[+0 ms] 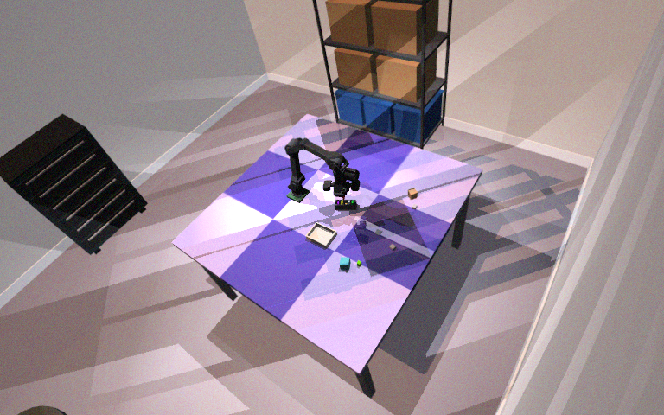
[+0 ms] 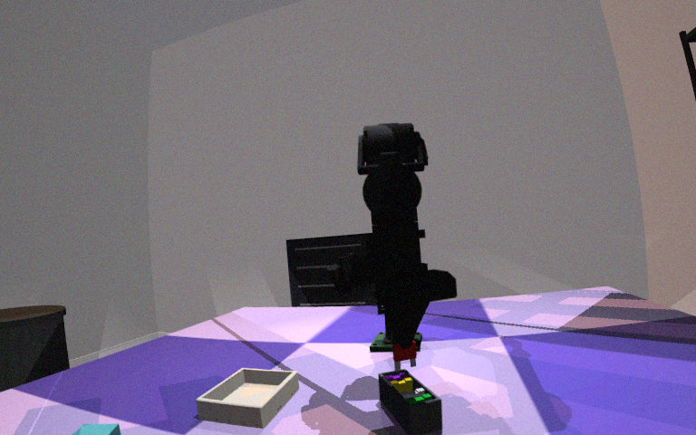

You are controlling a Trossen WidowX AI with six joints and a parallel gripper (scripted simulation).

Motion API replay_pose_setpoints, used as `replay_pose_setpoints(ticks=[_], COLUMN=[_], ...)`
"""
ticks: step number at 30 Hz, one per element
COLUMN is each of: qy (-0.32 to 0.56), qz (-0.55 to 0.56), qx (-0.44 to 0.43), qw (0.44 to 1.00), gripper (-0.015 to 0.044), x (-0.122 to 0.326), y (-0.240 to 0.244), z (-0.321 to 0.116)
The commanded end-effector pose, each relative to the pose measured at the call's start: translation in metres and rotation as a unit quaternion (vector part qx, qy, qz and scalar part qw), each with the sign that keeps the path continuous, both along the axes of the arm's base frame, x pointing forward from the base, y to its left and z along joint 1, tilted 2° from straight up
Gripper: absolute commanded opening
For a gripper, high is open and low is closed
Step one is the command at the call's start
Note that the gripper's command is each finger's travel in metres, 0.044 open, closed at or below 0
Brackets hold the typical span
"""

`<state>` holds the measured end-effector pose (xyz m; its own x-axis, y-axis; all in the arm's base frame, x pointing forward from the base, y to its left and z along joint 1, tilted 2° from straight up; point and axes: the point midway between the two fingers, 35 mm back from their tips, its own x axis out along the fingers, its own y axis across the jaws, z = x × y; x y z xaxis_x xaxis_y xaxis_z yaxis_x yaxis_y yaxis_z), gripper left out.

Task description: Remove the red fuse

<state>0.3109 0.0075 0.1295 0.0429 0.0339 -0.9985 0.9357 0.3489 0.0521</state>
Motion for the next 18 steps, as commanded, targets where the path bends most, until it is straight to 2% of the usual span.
replay_pose_setpoints(ticks=[1, 18], qy=[-0.002, -0.002], qz=[0.002, 0.002], qx=[0.001, -0.004], qw=[1.0, 1.0], gripper=[0.0, 0.0], x=[0.003, 0.009], y=[-0.007, -0.103], z=[0.003, 0.001])
